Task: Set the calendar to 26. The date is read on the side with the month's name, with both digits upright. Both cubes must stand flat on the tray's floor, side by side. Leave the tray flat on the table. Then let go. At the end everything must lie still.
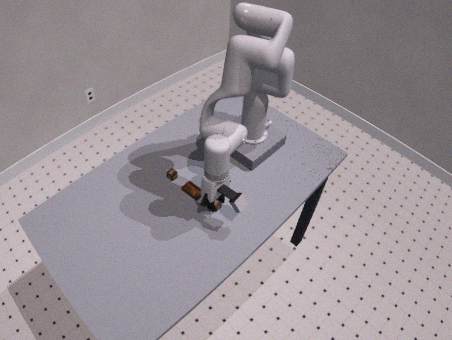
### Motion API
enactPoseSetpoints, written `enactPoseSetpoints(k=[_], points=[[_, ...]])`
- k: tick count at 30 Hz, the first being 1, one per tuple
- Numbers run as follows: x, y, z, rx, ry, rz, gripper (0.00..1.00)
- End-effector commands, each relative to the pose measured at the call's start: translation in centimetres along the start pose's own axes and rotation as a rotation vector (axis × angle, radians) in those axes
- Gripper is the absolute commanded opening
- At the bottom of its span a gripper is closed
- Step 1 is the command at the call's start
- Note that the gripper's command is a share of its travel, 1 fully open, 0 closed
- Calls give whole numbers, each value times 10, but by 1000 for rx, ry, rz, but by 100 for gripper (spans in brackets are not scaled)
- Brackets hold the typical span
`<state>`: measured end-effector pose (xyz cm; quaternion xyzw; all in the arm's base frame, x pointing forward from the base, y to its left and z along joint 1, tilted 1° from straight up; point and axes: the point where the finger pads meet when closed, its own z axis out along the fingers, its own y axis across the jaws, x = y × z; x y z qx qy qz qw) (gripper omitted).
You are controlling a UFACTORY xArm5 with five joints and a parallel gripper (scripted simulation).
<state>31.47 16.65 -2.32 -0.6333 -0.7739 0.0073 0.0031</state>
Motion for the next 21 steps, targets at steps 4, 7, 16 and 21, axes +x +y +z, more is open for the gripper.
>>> enactPoseSetpoints(k=[4,7,16,21], points=[[0,1,-25,-4,1,0,47],[0,1,-42,-4,1,0,47],[0,1,-76,-4,1,0,47],[0,1,-86,-4,1,0,47]])
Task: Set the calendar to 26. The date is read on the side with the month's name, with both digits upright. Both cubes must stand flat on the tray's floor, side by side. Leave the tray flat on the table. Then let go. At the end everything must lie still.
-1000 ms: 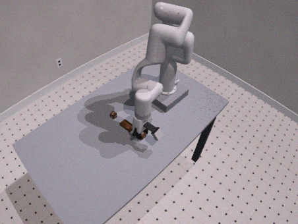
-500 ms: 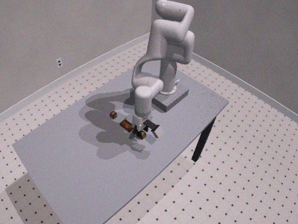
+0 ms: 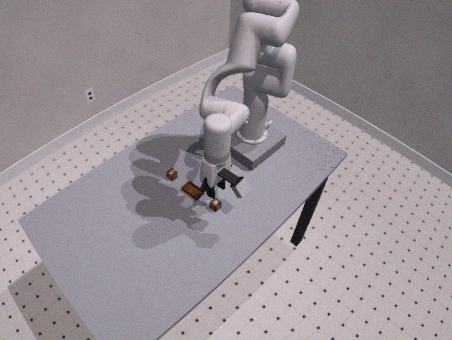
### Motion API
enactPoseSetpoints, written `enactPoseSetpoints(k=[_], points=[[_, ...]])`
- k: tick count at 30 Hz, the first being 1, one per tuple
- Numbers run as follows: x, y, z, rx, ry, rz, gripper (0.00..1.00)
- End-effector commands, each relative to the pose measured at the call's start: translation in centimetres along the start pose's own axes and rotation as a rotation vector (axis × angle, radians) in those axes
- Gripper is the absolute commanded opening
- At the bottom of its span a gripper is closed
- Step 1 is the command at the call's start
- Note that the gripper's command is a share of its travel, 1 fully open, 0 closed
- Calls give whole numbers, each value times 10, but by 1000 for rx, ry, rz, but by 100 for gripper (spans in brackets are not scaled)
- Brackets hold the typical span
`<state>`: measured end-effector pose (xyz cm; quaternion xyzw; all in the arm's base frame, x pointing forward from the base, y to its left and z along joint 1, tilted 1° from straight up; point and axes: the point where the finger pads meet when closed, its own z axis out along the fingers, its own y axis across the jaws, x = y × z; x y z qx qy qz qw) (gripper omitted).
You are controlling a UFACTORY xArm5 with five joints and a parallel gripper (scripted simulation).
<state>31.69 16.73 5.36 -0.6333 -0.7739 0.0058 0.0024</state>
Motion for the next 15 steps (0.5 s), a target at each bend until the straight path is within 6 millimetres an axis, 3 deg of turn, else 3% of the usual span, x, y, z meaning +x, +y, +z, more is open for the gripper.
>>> enactPoseSetpoints(k=[1,3,4,15], points=[[0,0,-10,-1,0,0,47],[0,0,-10,-1,0,0,47],[0,0,-10,-1,0,0,100],[0,0,-10,-1,0,0,100]])
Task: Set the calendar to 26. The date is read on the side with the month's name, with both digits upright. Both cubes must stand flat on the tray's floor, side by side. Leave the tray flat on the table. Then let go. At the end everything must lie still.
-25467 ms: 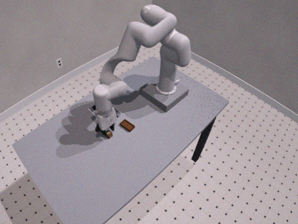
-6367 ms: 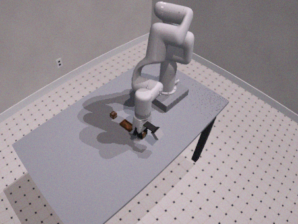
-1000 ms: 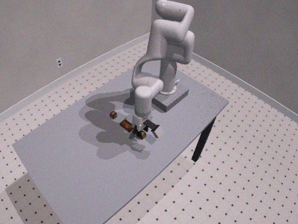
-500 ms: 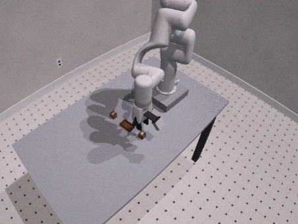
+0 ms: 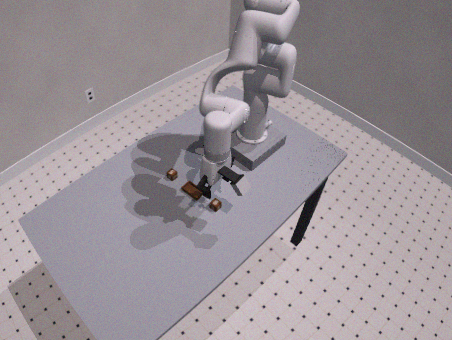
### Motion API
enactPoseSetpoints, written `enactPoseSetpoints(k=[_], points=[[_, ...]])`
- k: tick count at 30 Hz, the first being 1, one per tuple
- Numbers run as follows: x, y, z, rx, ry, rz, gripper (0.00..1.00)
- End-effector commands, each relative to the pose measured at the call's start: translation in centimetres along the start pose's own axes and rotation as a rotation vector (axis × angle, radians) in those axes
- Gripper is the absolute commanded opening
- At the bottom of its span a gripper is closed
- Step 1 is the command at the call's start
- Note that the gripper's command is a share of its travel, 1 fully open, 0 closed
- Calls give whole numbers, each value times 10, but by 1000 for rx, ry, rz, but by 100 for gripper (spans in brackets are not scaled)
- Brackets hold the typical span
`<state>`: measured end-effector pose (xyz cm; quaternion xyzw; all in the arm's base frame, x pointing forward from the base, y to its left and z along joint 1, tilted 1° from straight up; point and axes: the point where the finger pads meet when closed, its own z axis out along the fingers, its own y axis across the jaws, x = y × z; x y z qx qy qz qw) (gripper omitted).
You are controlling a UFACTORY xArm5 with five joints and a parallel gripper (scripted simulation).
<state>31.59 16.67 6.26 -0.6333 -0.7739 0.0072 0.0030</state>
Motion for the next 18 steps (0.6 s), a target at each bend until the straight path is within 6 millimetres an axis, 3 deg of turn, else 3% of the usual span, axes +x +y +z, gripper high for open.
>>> enactPoseSetpoints(k=[1,12,18], points=[[0,1,-1,-4,1,0,100],[-1,2,-1,-4,1,10,100],[-32,9,1,-3,3,240,100]])
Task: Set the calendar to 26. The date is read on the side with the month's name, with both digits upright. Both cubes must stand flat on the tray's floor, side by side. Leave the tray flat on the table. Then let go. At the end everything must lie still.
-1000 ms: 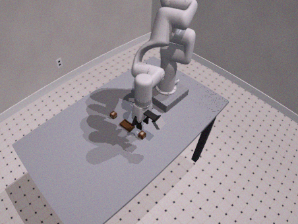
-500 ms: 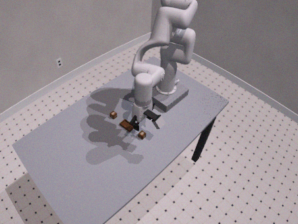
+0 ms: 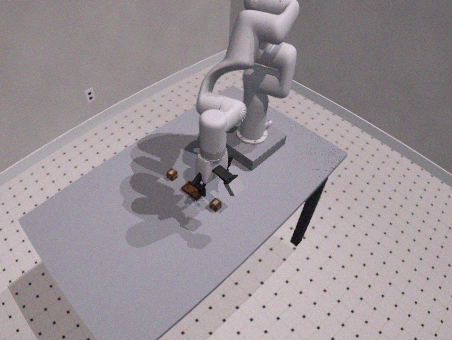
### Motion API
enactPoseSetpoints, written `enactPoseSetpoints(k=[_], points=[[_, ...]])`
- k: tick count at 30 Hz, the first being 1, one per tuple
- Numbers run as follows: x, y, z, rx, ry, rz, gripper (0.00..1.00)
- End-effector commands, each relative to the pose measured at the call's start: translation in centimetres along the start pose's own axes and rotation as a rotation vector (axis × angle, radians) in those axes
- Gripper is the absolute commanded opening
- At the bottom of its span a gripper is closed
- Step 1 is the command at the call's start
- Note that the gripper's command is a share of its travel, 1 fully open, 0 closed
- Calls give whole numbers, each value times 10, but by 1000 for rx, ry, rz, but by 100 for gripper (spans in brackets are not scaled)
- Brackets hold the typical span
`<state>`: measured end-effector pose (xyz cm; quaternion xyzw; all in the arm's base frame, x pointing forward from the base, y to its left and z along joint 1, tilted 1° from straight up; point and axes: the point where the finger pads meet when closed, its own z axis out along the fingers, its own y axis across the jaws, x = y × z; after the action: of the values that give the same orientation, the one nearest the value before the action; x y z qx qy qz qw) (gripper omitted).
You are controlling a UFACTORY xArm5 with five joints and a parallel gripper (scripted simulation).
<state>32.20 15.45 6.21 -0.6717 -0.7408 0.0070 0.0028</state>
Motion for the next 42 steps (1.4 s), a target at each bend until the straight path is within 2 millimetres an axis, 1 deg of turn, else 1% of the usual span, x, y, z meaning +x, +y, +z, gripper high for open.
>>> enactPoseSetpoints(k=[1,5,7,8,11,20,21,22,24,25,26,29,30,34,35,36,38,41,42], points=[[-23,9,0,-3,2,174,100],[-40,14,1,-2,3,302,100],[-40,14,1,-2,3,302,100],[-54,17,2,-2,4,411,100],[-64,19,3,-2,4,484,100],[-107,23,5,-1,6,798,100],[-110,24,5,-1,6,817,100],[-117,24,6,0,6,867,100],[-117,24,6,0,6,867,100],[-128,24,6,0,6,946,100],[-134,24,7,0,6,991,100],[-144,23,7,1,7,1066,100],[-151,23,8,1,7,1116,100],[-170,21,9,2,8,1253,100],[-172,21,9,2,8,1266,100],[-180,20,9,2,8,1322,100],[-189,18,10,2,8,1388,100],[-190,18,10,2,8,1398,100],[-195,17,10,3,8,1437,100]])
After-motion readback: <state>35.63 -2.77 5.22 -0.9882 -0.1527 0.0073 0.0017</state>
